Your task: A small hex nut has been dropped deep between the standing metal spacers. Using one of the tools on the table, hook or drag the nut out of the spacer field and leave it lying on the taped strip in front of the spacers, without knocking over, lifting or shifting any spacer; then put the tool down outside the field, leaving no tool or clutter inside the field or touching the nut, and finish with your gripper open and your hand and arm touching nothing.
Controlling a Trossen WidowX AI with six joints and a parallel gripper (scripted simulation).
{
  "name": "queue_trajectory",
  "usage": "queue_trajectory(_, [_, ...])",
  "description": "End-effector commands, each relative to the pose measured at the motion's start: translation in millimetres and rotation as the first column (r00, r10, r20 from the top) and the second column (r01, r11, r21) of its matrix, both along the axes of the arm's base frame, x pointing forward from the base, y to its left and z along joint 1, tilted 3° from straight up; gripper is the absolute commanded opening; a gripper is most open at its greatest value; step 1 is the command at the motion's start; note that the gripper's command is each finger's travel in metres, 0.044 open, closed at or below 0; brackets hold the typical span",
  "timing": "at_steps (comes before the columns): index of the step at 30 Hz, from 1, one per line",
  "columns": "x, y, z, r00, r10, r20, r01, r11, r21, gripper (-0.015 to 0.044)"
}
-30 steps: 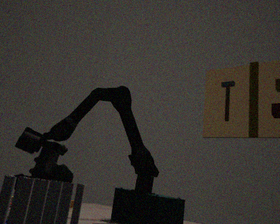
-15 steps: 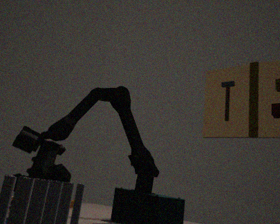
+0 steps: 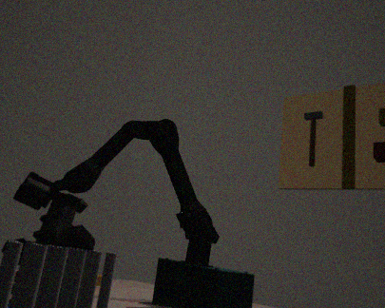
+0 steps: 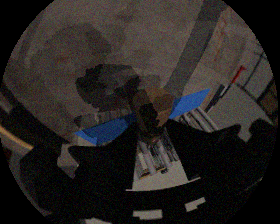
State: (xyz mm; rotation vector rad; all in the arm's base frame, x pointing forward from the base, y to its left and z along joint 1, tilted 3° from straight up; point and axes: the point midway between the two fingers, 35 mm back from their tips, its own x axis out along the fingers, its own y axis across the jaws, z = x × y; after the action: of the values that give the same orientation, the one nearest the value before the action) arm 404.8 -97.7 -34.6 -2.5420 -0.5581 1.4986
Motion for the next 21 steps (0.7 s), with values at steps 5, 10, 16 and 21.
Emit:
queue_trajectory(5, [2,0,-3,1.000,-0.004,0.001,0.004,1.000,0.001,0.0000])
queue_trajectory(10, [3,0,-7,1.000,-0.004,0.001,0.004,1.000,0.001,0.0000])
queue_trajectory(16, [3,0,-13,1.000,-0.004,0.001,0.004,1.000,0.001,0.0000])
queue_trajectory(21, [3,1,-17,1.000,-0.004,0.001,0.004,1.000,0.001,0.0000])
